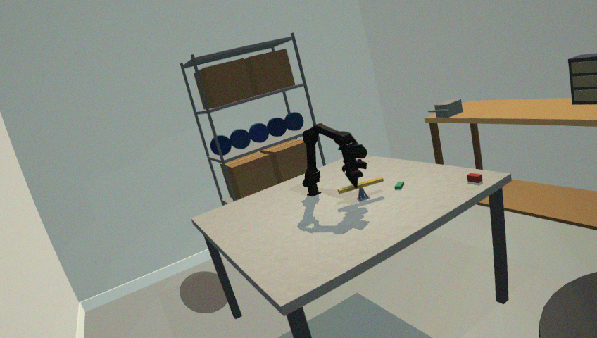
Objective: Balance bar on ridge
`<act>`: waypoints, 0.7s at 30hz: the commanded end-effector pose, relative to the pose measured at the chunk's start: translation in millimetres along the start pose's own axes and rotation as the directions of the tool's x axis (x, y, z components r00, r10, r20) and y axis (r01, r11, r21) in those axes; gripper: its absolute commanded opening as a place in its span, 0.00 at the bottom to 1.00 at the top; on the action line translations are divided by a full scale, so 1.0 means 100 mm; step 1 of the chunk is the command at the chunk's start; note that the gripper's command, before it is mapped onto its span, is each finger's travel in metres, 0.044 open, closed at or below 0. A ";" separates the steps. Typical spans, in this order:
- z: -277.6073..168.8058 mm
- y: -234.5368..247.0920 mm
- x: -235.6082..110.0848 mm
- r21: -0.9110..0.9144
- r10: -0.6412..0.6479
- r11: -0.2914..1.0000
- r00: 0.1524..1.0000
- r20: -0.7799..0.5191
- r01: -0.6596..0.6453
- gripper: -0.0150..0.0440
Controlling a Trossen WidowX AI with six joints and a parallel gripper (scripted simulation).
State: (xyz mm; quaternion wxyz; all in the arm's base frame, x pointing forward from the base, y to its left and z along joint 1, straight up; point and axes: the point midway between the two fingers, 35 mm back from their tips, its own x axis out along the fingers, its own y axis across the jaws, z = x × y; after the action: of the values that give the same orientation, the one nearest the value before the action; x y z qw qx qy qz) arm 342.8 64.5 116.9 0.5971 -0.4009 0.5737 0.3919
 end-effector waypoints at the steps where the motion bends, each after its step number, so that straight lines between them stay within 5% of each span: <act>1: 0.00 0.00 0.00 0.000 0.000 1.000 1.000 0.000 0.000 0.34; 6: 0.00 0.00 0.00 0.000 0.000 1.000 1.000 0.000 0.000 0.54; 21: 0.00 0.00 0.00 0.000 0.000 1.000 1.000 0.000 0.000 0.54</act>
State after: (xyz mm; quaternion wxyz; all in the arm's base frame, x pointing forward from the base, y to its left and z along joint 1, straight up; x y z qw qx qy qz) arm 342.8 64.5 116.9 0.5971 -0.4009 0.5738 0.3919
